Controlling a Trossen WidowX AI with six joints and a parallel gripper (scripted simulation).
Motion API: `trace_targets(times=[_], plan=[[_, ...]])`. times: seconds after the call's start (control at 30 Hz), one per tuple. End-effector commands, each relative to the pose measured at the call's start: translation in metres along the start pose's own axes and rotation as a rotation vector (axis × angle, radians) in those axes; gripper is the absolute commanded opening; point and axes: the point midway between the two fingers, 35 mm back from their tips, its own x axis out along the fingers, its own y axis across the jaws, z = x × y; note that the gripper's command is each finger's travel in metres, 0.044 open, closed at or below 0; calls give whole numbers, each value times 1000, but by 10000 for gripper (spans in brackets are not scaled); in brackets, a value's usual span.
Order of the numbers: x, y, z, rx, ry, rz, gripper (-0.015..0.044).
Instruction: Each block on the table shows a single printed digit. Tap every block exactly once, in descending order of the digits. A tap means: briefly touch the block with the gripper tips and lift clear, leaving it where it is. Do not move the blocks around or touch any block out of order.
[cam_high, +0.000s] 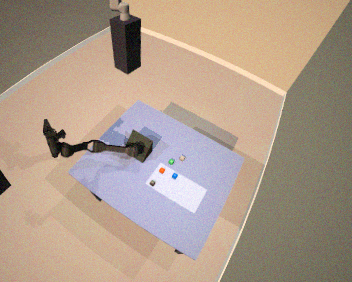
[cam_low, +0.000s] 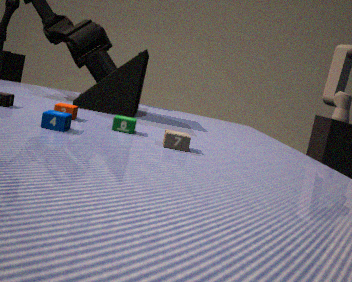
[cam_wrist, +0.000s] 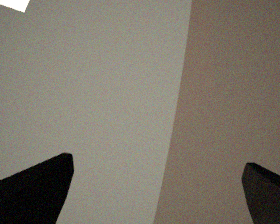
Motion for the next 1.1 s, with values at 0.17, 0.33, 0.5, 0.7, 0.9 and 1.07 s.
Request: trace_targets(times=[0.17,0.33,0.5,0.7,0.9,1.07], plan=[[-14,102,-26,491,225,85,400],[-35,187,-29,837,419,168,400],[-71,283,-9,1195,664,284,400],[-122,378,40,1534,970,441,400],[-182,449,114,1796,1309,634,400],[-236,486,190,1940,1627,836,400]])
